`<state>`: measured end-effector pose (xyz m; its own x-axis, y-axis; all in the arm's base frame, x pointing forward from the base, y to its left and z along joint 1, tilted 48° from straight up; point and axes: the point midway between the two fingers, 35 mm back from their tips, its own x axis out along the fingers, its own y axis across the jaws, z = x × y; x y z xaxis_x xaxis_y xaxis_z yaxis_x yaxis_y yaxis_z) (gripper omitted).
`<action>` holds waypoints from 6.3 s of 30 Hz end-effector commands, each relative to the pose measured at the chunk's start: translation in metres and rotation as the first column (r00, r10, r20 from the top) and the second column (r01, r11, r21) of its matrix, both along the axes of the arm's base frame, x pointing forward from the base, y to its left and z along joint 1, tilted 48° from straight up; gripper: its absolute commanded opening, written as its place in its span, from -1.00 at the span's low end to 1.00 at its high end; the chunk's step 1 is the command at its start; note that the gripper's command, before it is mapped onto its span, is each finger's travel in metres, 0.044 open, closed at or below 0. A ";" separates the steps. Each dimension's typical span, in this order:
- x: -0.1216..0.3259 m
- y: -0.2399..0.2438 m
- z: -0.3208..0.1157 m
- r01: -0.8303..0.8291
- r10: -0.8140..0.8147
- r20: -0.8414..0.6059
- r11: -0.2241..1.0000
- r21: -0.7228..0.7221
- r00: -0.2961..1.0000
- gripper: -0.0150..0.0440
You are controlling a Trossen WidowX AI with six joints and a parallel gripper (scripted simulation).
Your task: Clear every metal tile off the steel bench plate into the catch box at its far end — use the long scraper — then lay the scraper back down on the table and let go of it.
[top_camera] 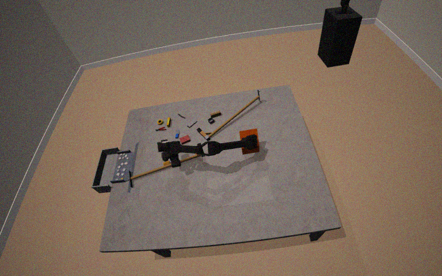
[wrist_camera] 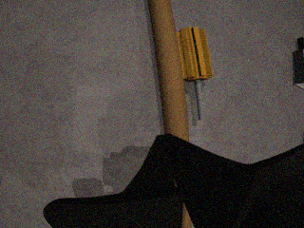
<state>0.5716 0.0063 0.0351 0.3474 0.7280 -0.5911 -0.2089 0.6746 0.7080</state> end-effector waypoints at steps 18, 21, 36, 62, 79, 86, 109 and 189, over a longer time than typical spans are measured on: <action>-0.021 -0.045 0.087 0.137 -0.138 0.024 0.990 0.035 0.990 -0.49; -0.025 -0.050 0.096 0.152 -0.153 0.027 0.988 0.038 0.988 -0.49; -0.017 -0.030 0.076 0.152 -0.153 0.025 0.988 0.035 0.988 -0.49; -0.007 0.020 0.030 0.152 -0.152 0.025 0.988 0.034 0.988 -0.49; -0.008 0.053 0.003 0.153 -0.155 0.027 0.987 0.042 0.988 -0.49; -0.010 0.067 -0.007 0.154 -0.156 0.028 0.987 0.046 0.987 -0.49; -0.004 0.055 -0.021 0.154 -0.155 0.028 0.987 0.044 0.987 -0.49; -0.002 -0.048 0.022 0.154 -0.156 0.038 0.987 0.041 0.987 -0.49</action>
<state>0.5694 -0.0451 0.0565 0.4865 0.6797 -0.5490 -0.1260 0.6764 0.7257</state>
